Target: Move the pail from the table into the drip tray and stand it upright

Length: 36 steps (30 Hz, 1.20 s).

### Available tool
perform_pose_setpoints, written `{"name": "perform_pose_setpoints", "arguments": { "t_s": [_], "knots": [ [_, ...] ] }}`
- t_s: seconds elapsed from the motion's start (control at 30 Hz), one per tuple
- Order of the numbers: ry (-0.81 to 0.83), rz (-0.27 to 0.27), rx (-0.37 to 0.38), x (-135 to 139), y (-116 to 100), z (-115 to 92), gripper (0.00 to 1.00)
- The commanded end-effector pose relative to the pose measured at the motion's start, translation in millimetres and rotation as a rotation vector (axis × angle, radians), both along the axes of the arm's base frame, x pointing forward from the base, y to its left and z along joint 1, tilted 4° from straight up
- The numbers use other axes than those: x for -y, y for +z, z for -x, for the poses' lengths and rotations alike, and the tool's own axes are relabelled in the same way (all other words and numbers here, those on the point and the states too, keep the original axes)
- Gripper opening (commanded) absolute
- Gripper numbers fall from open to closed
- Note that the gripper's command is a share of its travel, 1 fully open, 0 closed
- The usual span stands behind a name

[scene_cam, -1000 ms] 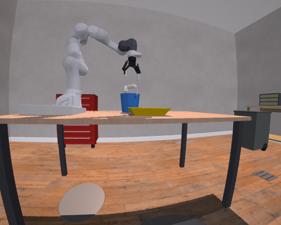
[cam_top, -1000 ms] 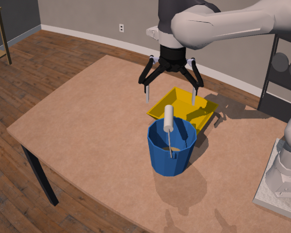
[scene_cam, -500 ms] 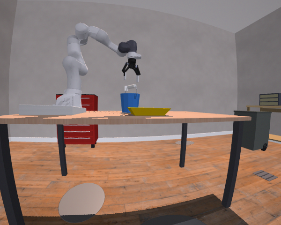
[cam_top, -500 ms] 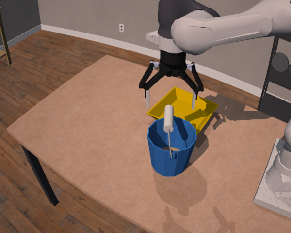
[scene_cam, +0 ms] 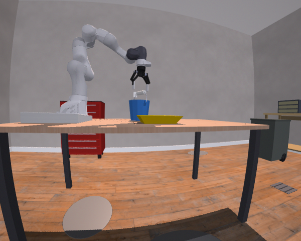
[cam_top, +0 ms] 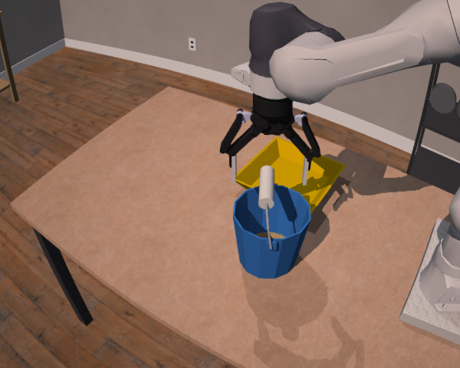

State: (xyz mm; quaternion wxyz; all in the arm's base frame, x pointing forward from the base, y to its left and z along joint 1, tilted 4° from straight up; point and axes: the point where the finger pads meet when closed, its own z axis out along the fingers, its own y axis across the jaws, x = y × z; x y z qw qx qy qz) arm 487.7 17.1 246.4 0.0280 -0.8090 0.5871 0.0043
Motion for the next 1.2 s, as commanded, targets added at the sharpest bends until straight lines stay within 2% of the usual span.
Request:
{"name": "perform_pose_setpoints", "arguments": {
  "t_s": [0.0,0.53,1.17],
  "knots": [
    [-0.01,0.004,0.015,1,-8,-5,1.0],
    [-0.01,0.004,0.015,0,-29,-6,1.0],
    [-0.01,0.004,0.015,0,-31,-7,1.0]
  ]
}}
